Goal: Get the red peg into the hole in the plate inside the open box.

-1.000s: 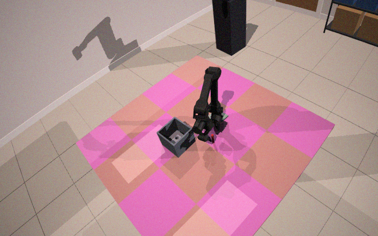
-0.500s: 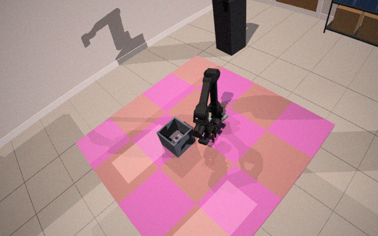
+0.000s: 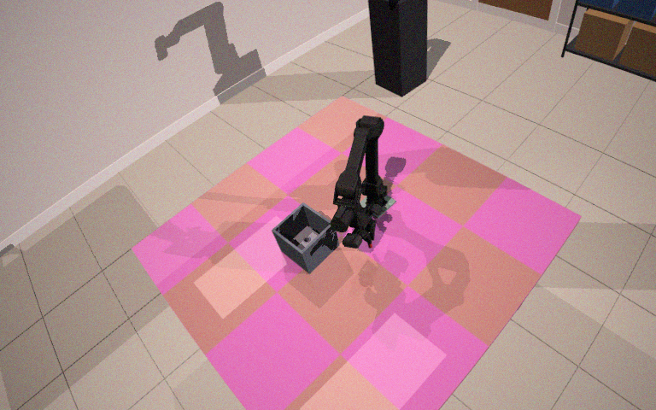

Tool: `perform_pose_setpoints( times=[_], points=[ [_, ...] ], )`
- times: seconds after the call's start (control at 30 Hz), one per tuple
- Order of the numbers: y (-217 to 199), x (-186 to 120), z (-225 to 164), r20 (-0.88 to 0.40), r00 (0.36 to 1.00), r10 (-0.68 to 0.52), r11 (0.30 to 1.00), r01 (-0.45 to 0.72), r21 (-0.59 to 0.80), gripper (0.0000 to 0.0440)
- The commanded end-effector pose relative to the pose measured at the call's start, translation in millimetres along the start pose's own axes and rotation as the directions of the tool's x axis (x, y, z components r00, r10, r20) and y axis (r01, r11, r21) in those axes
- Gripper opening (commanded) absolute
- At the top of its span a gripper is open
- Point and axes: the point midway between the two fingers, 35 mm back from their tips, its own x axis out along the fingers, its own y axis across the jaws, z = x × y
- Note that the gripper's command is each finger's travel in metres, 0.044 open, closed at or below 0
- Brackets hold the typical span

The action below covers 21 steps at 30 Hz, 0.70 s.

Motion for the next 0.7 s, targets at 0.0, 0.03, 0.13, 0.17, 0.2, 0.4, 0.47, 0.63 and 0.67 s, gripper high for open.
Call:
perform_pose_setpoints(
  times=[0.0,0.03,0.13,0.17,0.2,0.4,0.47,0.63,0.67],
  points=[
    [5.6,-14.1,-6.8,-0.030,0.998,0.049,0.998,-0.050,-0.025,0.0000],
    [6.9,-18.2,-8.1,-0.034,0.998,0.061,0.998,-0.063,-0.032,0.0000],
    [10.5,-31.4,-11.2,-0.045,0.994,0.098,0.994,-0.100,-0.052,0.0000],
    [11.6,-36.1,-12.0,-0.047,0.993,0.110,0.992,-0.113,-0.059,0.0000],
    [12.8,-40.9,-12.6,-0.048,0.991,0.122,0.990,-0.125,-0.067,0.0000],
    [17.9,-72.3,-12.1,-0.035,0.980,0.197,0.974,-0.200,-0.111,0.0000],
    [18.9,-83.3,-10.4,-0.024,0.974,0.224,0.967,-0.225,-0.121,0.0000],
    [22.9,-111.2,-3.1,0.017,0.957,0.290,0.948,-0.285,-0.141,0.0000],
    [23.7,-116.8,-1.1,0.027,0.953,0.302,0.945,-0.295,-0.144,0.0000]
  ],
)
